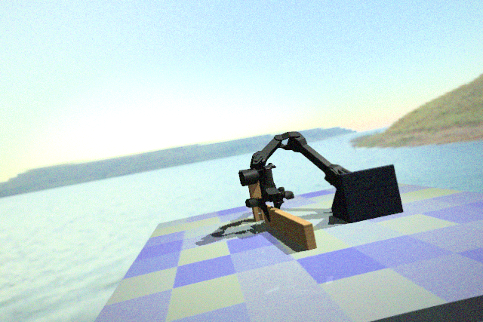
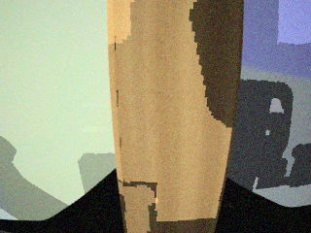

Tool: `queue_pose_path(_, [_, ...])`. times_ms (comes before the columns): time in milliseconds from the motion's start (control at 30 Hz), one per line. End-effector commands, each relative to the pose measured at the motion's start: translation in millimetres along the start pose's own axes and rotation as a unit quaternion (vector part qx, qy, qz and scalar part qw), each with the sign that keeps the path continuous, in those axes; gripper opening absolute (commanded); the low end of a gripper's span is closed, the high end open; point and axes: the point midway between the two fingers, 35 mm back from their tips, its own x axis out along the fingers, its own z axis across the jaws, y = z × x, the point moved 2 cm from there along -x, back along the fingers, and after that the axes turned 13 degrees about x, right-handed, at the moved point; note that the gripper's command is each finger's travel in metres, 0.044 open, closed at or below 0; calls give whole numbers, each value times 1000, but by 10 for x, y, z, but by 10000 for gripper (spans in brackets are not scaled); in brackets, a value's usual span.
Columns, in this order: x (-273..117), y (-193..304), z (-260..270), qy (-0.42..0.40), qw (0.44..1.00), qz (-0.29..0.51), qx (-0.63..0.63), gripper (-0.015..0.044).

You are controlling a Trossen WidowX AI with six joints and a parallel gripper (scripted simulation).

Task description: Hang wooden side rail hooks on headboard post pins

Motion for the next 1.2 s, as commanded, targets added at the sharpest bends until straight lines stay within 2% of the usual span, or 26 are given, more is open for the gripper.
queue_pose_path(0, [6, 4, -2, 0, 1000, 1, -2, 72])
queue_pose_path(133, [6, 4, -2, 0, 1000, 1, -2, 0])
queue_pose_path(1167, [-2, -13, -122, 1, 999, 1, 51, 0])
